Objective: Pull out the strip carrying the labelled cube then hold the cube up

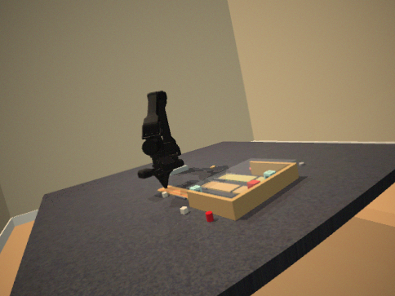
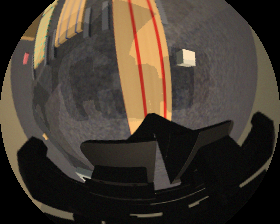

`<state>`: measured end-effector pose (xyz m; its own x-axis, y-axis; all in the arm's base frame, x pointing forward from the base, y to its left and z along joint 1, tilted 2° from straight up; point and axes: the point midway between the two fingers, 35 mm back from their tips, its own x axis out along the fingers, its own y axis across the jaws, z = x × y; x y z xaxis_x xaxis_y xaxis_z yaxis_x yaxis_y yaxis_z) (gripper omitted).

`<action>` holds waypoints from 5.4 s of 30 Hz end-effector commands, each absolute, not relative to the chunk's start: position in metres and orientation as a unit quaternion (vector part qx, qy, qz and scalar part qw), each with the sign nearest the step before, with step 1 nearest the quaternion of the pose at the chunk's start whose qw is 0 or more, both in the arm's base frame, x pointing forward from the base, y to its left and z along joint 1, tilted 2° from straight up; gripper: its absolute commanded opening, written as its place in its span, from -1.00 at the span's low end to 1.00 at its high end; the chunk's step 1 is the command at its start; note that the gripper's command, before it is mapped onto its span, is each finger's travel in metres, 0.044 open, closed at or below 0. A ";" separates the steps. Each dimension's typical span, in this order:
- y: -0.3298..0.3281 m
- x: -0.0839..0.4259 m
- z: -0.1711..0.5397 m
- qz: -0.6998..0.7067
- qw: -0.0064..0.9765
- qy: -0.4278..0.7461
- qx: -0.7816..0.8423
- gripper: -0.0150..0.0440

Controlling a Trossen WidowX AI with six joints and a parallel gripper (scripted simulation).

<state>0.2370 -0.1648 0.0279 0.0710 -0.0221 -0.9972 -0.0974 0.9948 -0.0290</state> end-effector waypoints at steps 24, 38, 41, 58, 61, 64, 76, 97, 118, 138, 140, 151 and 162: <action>-0.161 0.253 0.069 -0.010 0.725 0.688 0.002 0.04; -0.152 0.297 0.075 -0.010 0.727 0.687 0.003 1.00; -0.151 0.306 0.076 -0.010 0.727 0.687 0.003 1.00; -0.143 0.358 0.085 -0.010 0.729 0.685 0.003 1.00; -0.142 0.367 0.087 -0.010 0.729 0.685 0.003 1.00; -0.141 0.376 0.089 -0.010 0.729 0.684 0.003 1.00; -0.138 0.412 0.099 -0.009 0.730 0.683 0.003 1.00; -0.139 0.426 0.081 -0.009 0.731 0.683 0.003 0.36; -0.138 0.427 0.049 -0.009 0.731 0.683 0.003 0.36; -0.135 0.418 0.058 -0.006 0.730 0.683 0.003 -0.49; -0.133 0.411 0.063 -0.007 0.730 0.683 0.003 -0.49; -0.120 0.370 0.087 -0.009 0.729 0.684 0.004 -0.49; -0.113 0.350 0.089 -0.009 0.728 0.685 0.004 -0.49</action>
